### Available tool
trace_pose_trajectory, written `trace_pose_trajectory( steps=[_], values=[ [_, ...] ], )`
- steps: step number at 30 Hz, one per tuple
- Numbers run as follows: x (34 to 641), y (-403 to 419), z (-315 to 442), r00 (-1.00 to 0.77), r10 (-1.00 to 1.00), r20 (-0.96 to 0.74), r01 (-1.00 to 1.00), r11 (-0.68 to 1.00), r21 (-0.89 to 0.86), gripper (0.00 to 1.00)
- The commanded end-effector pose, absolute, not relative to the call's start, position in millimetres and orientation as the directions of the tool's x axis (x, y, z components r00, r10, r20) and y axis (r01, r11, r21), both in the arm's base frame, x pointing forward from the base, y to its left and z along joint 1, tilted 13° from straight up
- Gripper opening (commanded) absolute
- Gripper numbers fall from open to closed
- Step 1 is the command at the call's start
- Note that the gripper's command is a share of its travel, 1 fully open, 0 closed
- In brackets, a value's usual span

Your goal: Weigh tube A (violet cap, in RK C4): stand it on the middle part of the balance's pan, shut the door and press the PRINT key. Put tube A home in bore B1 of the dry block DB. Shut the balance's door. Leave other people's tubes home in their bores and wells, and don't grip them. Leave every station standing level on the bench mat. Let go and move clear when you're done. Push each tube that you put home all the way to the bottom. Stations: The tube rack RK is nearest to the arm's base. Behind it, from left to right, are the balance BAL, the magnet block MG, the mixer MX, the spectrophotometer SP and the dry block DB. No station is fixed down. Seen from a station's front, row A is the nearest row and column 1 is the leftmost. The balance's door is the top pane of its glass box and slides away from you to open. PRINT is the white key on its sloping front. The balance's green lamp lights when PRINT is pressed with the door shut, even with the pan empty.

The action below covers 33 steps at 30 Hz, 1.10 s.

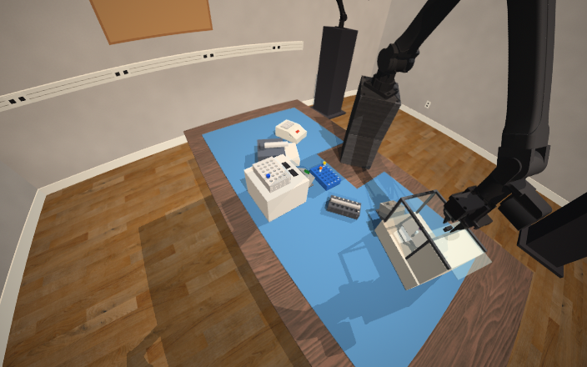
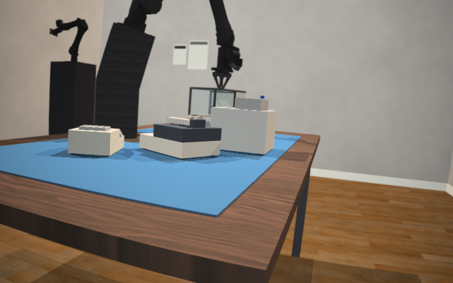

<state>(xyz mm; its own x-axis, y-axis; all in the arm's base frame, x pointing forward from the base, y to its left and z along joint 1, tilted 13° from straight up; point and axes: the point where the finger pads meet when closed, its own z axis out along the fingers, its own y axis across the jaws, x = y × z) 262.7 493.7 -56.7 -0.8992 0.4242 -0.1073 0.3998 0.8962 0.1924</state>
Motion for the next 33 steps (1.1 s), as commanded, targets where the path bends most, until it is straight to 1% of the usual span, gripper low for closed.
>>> trace_pose_trajectory(
  steps=[1, 20, 33],
  values=[
    [262, 507, -31, -0.896, 0.431, -0.108, 0.398, 0.887, 0.235, 0.30],
    [257, 501, -11, -0.896, 0.431, -0.108, 0.400, 0.888, 0.226, 0.30],
    [252, 497, 15, -0.896, 0.431, -0.107, 0.399, 0.887, 0.232, 0.30]
  ],
)
